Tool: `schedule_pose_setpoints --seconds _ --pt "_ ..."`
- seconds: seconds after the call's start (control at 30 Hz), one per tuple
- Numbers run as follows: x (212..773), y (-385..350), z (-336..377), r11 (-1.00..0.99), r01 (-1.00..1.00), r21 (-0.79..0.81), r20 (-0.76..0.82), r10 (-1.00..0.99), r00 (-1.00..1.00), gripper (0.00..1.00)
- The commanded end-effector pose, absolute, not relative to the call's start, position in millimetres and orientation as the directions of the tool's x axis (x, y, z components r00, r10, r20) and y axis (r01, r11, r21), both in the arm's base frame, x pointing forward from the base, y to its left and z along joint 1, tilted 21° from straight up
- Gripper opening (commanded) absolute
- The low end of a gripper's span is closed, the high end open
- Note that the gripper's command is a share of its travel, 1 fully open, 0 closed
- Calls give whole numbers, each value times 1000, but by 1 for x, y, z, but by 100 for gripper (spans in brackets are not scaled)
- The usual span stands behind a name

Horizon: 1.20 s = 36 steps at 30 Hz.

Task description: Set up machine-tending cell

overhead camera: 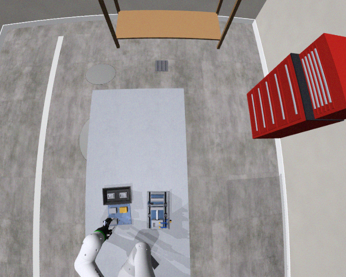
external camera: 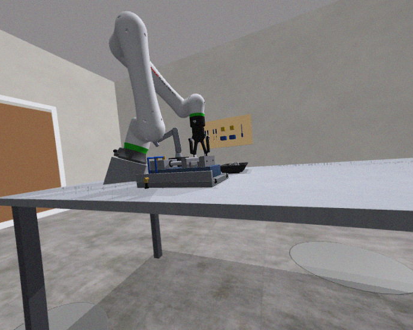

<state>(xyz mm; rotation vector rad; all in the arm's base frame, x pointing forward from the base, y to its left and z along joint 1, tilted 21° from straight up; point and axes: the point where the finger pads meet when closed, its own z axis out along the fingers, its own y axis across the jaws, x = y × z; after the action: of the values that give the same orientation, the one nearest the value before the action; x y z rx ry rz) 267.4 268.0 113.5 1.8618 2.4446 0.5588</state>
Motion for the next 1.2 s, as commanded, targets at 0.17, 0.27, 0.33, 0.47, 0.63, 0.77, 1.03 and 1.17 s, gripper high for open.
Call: schedule_pose_setpoints --seconds 0.17,0.27,0.33,0.47,0.63,0.77,1.03,1.17 --pt "268 268 113 225 930 291 199 936 -289 40" --pt "268 268 112 225 930 291 199 936 -289 40" --pt "268 269 112 225 930 291 199 936 -289 40" --pt "268 269 110 225 930 291 199 936 -289 40" --pt "269 270 108 225 930 291 199 936 -289 40" --pt "269 270 107 225 930 291 199 936 -289 40" --pt "270 271 104 225 930 291 199 936 -289 40" --pt "270 272 102 225 930 291 199 936 -289 40"
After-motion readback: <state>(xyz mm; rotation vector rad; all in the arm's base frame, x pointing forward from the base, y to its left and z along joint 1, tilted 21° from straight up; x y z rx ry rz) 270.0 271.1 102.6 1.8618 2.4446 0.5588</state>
